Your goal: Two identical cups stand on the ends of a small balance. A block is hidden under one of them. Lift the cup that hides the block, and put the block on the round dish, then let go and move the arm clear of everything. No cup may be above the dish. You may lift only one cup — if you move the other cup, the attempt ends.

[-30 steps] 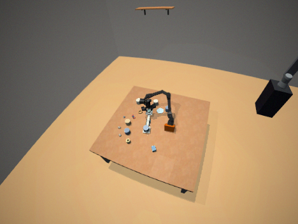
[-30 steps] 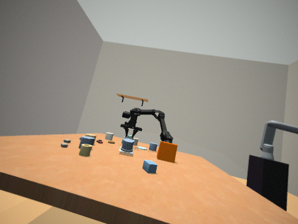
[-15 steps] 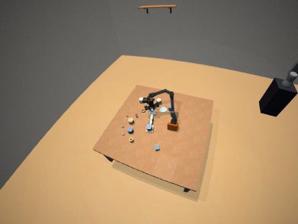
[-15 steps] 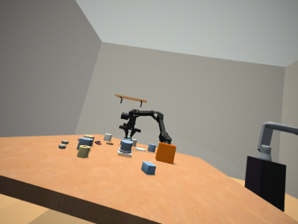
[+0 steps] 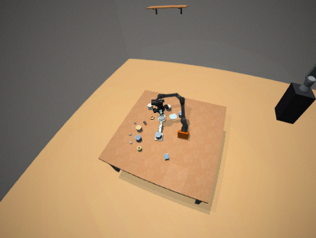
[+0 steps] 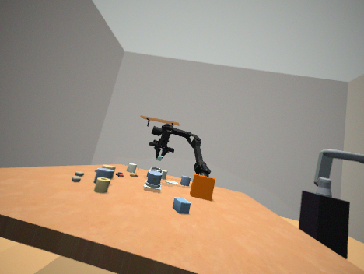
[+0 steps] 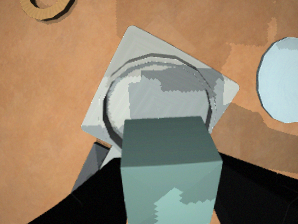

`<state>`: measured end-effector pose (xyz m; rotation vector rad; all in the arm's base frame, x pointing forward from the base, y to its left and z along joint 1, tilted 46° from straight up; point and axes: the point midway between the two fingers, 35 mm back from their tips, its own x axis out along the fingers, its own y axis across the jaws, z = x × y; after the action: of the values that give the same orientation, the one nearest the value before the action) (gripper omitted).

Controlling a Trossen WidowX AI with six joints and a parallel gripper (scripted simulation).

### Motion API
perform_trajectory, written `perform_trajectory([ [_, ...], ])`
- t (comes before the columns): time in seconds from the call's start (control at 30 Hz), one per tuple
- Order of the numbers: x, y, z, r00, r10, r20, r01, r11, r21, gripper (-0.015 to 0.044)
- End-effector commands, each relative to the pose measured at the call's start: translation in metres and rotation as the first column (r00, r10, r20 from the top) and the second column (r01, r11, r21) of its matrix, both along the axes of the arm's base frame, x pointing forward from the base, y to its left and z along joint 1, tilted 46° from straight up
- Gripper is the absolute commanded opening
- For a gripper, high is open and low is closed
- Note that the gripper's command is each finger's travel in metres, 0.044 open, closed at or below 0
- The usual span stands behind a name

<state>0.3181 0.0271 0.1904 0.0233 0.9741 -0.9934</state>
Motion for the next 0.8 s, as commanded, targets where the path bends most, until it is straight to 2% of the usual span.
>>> perform_trajectory([
  [0.0, -0.004, 0.010, 0.011, 1.000, 0.018, -0.002, -0.018, 1.000, 0.003, 0.0000],
  [0.1, -0.005, 0.006, 0.012, 1.000, 0.015, -0.002, -0.015, 1.000, 0.005, 0.0000],
  [0.77, -0.055, -0.107, 0.023, 0.997, -0.070, 0.017, 0.069, 0.997, 0.025, 0.0000],
])
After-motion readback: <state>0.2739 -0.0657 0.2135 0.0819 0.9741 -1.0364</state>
